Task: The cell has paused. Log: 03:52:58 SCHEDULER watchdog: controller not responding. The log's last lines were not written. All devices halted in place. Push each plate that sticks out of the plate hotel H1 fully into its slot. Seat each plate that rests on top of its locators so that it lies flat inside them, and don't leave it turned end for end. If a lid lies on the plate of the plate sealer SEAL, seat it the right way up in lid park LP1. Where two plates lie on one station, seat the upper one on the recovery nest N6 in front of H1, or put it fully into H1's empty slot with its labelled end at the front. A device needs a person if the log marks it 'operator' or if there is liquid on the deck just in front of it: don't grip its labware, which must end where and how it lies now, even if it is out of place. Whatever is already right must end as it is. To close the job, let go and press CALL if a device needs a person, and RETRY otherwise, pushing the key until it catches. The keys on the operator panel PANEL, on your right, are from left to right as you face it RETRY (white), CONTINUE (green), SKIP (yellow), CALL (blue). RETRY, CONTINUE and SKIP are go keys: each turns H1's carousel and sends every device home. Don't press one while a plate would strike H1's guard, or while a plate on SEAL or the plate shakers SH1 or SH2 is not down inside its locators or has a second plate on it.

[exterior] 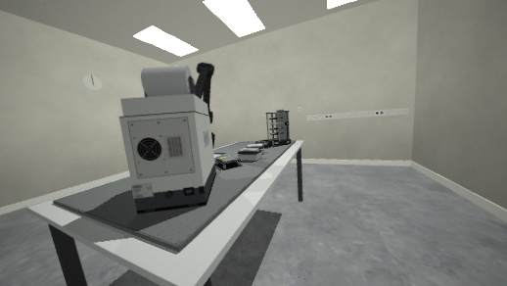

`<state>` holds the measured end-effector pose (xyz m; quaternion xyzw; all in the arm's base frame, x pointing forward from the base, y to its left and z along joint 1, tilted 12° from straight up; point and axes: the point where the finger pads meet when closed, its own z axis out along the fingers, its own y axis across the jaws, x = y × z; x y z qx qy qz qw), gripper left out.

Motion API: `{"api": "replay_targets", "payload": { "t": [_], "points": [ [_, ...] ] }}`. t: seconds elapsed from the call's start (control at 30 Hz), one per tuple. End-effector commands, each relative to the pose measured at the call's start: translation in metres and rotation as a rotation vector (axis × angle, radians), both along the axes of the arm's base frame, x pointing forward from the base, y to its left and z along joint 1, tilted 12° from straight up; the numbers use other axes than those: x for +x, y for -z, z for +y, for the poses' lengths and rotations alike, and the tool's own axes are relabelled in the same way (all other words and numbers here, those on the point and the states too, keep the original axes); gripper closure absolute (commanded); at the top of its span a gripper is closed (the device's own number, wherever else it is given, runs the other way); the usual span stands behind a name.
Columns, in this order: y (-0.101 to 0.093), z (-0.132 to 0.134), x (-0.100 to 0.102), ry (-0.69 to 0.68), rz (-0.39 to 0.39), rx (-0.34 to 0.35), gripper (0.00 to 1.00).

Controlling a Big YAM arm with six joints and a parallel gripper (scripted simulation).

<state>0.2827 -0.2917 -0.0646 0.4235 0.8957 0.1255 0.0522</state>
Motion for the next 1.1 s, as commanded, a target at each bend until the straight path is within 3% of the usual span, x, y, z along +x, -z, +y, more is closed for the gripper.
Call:
{"api": "replay_targets", "payload": {
  "t": [0.0,1.07],
  "points": [
    [-0.003,-0.01,0.015,0.003,-0.022,-0.023,0.16],
    [0.006,0.001,0.007,0.004,-0.01,-0.007,0.16]
  ]
}}
